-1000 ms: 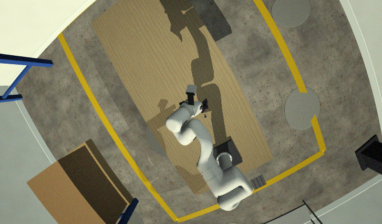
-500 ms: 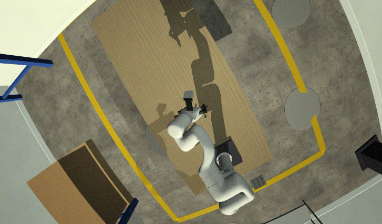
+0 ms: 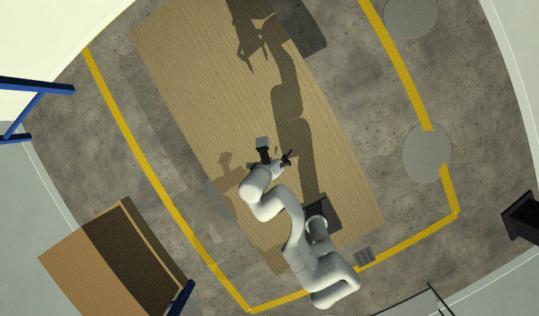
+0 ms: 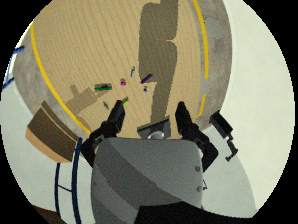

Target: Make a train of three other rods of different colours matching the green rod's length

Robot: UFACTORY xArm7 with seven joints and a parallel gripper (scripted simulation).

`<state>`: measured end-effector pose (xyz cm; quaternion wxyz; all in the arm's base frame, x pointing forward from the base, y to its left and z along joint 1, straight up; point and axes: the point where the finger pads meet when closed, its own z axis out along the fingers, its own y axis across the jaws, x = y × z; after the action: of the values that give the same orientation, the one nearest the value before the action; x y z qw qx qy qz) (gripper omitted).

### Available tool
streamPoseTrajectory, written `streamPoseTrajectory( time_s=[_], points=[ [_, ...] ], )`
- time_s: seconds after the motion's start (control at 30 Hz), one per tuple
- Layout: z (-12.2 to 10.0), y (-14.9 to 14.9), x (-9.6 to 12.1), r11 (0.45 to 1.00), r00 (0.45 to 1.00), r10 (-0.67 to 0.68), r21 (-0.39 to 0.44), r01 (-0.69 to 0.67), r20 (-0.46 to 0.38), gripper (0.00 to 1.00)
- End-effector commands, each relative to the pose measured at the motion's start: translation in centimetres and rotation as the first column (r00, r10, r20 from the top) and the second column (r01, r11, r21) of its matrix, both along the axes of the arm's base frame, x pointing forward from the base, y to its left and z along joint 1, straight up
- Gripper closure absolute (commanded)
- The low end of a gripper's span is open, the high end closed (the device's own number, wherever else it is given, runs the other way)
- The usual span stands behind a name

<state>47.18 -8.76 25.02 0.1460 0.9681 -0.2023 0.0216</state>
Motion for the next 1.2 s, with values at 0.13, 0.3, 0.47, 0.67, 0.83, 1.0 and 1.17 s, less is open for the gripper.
streamPoseTrajectory(
  time_s=[0.13,0.3,0.47,0.67,0.83,1.0,1.17],
  points=[
    [0.1,0.2,-0.2,1.000,1.000,0.014,0.015,-0.014,0.000,0.00],
    [0.1,3.2,-2.6,0.983,0.989,0.146,0.115,-0.143,-0.019,0.00],
    [0.1,3.2,-2.6,0.983,0.989,0.149,0.116,-0.145,-0.019,0.00],
    [0.1,3.2,-2.6,0.983,0.989,0.149,0.116,-0.145,-0.019,0.00],
    [0.1,4.7,-3.8,0.964,0.976,0.215,0.165,-0.209,-0.019,0.00],
    [0.0,6.1,-5.0,0.939,0.960,0.279,0.210,-0.270,-0.012,0.00],
    [0.0,6.1,-5.0,0.939,0.960,0.279,0.210,-0.270,-0.012,0.00]
  ],
)
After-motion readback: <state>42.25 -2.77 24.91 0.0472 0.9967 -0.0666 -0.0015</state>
